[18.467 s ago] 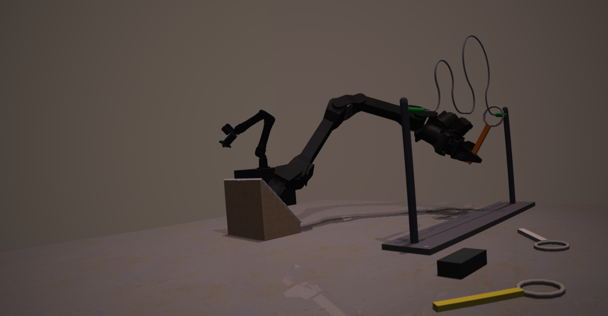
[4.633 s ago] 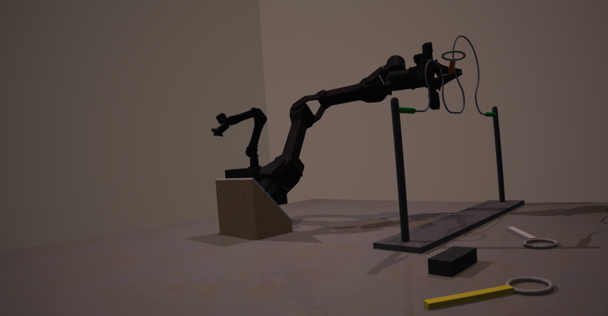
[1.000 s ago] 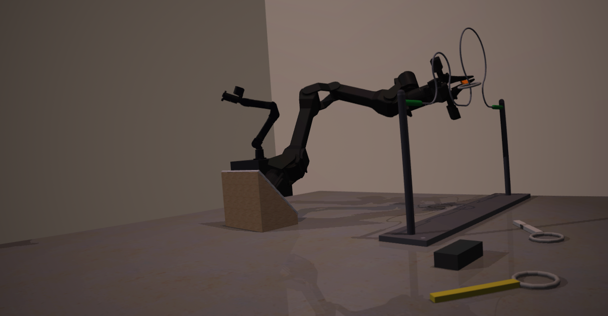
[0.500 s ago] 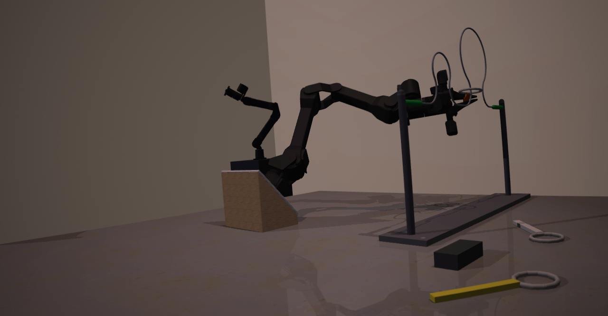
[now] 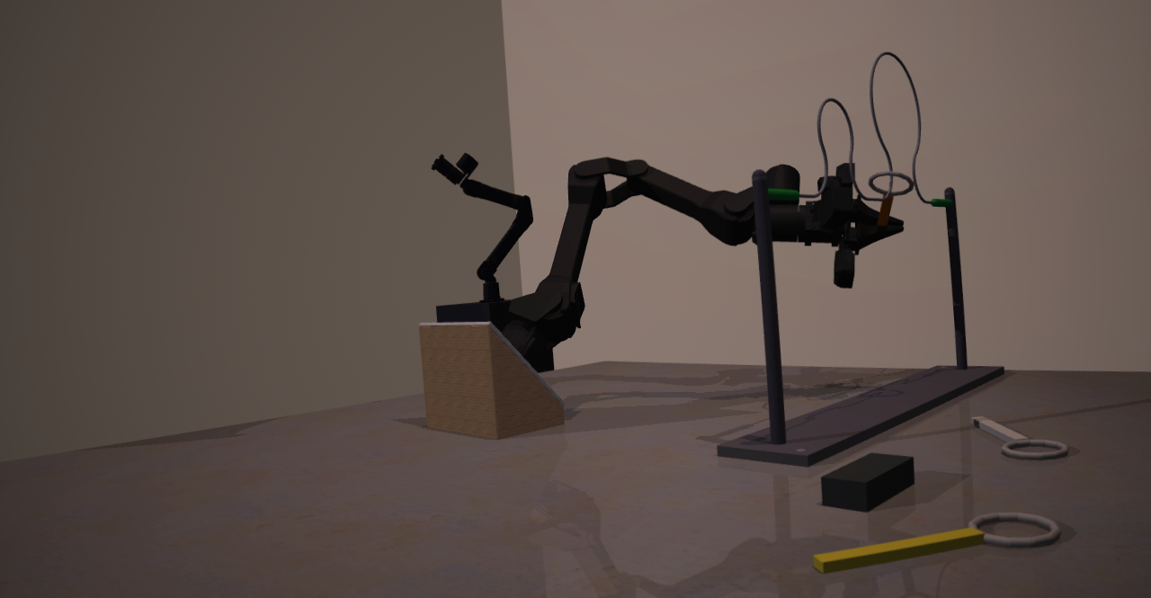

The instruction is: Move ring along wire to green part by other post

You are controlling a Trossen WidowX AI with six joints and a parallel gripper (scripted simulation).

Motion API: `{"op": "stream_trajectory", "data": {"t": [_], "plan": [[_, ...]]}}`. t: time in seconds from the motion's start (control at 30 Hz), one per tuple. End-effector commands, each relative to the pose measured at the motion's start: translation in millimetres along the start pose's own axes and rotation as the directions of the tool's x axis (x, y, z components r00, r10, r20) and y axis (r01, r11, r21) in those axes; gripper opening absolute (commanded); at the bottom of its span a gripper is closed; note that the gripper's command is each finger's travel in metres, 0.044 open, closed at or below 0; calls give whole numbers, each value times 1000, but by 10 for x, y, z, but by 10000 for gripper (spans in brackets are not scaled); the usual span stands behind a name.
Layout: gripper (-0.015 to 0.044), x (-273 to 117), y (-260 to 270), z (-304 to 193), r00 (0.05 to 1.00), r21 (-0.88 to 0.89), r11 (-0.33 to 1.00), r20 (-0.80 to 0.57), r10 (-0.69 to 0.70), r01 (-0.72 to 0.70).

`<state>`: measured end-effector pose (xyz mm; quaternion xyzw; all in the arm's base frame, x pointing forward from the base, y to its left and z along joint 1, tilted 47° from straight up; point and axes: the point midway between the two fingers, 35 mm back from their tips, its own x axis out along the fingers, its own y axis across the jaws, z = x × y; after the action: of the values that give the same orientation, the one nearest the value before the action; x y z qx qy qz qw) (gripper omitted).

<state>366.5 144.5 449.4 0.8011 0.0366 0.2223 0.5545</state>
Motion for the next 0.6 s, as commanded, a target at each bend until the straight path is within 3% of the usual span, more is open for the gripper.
{"op": "stream_trajectory", "data": {"t": [0.0,0.57], "plan": [[-150,-30,-149,-5,999,-84,995,-14,-51,49],[-150,-201,-734,163,965,-435,869,-4,-264,236]]}}
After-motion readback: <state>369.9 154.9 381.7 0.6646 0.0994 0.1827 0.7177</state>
